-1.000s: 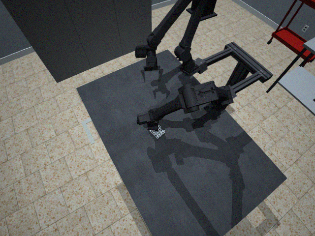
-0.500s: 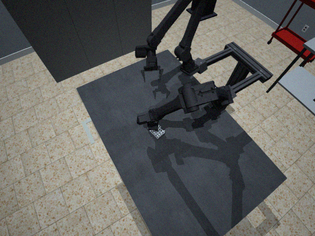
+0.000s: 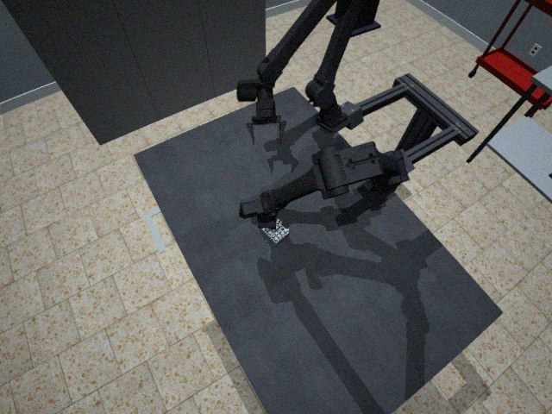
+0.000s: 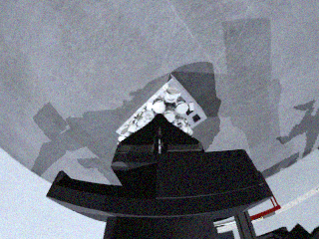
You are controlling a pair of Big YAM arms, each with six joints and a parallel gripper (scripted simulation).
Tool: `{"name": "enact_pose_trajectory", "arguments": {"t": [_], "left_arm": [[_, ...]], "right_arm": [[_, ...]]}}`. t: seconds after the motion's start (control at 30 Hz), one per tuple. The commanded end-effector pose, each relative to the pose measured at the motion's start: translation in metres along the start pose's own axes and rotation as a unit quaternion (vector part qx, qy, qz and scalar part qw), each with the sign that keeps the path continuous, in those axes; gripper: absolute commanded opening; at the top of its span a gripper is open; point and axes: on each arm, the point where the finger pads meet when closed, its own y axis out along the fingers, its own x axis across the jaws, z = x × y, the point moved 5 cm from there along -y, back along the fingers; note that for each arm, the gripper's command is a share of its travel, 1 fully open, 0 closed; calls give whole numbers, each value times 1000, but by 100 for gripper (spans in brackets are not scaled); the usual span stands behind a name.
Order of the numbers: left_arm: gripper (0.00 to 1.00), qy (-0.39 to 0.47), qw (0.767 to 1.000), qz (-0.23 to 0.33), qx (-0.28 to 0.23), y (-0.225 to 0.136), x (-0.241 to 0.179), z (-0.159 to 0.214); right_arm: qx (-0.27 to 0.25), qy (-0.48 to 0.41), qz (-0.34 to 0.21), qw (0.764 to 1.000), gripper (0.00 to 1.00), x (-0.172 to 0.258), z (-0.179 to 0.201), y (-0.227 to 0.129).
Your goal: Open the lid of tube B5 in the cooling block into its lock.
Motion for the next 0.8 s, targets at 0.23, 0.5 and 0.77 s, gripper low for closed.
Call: {"name": "enact_pose_trajectory", "arguments": {"t": [0.23, 0.5, 0.77], "left_arm": [[0, -8, 1000, 1, -5, 47, 2, 1], [0, -8, 1000, 1, -5, 55, 2, 5], [0, -7, 1000, 1, -5, 65, 1, 10]], "right_arm": [[-5, -6, 7, 1000, 100, -9, -6, -4], [-5, -6, 7, 1000, 100, -9, -6, -4], [-5, -6, 7, 1000, 100, -9, -6, -4]]}}
